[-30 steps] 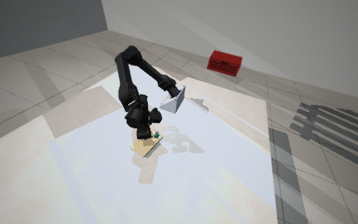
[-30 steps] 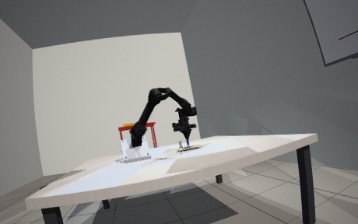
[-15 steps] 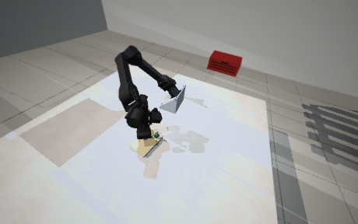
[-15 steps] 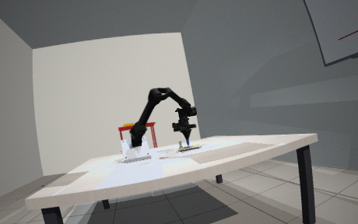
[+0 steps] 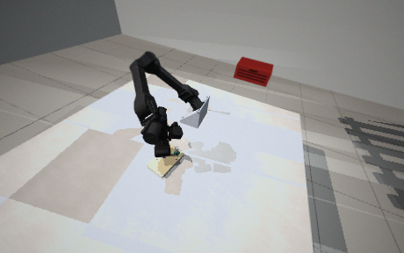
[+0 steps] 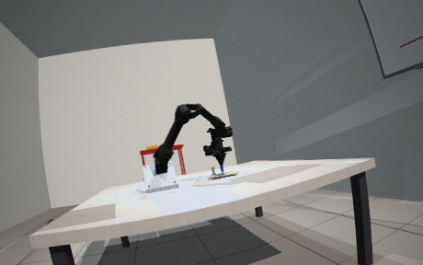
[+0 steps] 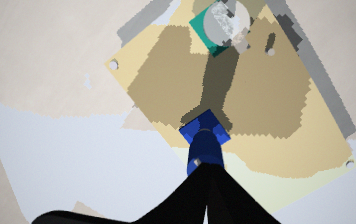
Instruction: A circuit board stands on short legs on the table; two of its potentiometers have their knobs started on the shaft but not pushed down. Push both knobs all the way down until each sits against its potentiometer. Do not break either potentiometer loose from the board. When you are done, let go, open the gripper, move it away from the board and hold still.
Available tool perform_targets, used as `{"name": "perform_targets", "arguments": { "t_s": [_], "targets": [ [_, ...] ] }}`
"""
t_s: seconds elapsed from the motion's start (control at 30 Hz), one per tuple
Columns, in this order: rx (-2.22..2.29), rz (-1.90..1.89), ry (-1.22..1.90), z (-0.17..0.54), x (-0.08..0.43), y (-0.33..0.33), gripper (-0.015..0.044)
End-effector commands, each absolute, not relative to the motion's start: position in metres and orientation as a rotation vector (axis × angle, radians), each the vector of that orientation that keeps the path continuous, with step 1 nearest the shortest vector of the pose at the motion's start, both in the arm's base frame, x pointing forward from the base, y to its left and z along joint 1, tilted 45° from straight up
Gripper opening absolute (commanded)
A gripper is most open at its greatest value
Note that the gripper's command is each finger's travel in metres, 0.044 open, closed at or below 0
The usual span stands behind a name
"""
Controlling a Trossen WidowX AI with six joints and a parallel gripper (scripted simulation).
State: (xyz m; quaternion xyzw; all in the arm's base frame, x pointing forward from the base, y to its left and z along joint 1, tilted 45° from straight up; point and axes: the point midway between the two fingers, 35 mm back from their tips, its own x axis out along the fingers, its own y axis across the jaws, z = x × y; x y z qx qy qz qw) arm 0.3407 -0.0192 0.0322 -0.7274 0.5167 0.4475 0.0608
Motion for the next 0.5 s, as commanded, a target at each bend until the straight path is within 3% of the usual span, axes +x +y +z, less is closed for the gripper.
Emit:
{"name": "perform_targets", "arguments": {
  "t_s": [0.0,0.47],
  "targets": [
    [-2.189,1.352,1.578,0.0290,0.3409,-0.0254,0.0000],
    [-2.189,1.352,1.578,0.0274,0.3410,-0.0270,0.0000]
  ]
}}
